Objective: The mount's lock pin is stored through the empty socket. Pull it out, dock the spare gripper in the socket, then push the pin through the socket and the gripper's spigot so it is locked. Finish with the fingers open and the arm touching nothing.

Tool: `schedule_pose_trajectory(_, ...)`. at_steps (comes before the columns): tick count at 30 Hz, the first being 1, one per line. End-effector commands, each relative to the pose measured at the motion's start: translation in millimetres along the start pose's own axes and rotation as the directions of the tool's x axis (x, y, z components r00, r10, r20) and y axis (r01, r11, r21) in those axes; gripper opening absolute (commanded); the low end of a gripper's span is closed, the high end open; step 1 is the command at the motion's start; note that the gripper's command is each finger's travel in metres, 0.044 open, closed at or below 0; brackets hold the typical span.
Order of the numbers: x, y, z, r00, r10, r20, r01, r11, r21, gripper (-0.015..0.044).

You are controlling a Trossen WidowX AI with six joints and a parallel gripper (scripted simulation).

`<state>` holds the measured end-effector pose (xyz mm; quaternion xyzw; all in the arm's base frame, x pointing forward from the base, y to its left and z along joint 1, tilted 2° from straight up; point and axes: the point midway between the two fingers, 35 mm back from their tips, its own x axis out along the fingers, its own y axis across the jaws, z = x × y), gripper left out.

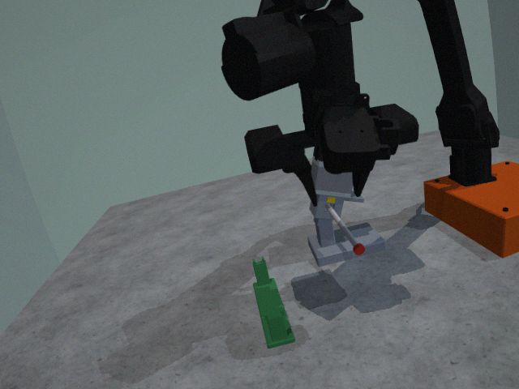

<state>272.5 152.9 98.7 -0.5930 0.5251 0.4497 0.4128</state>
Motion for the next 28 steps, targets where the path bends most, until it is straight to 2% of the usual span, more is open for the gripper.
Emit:
schedule_pose_trajectory(1,1.0,0.2,-0.3,1.000,0.001,0.000,-0.001,1.000,-0.001,0.0331)
schedule_pose_trajectory(5,1.0,0.2,-0.3,1.000,0.001,0.000,-0.001,1.000,-0.001,0.0436)
schedule_pose_trajectory(28,1.0,0.2,-0.3,1.000,0.001,0.000,-0.001,1.000,-0.001,0.0440)
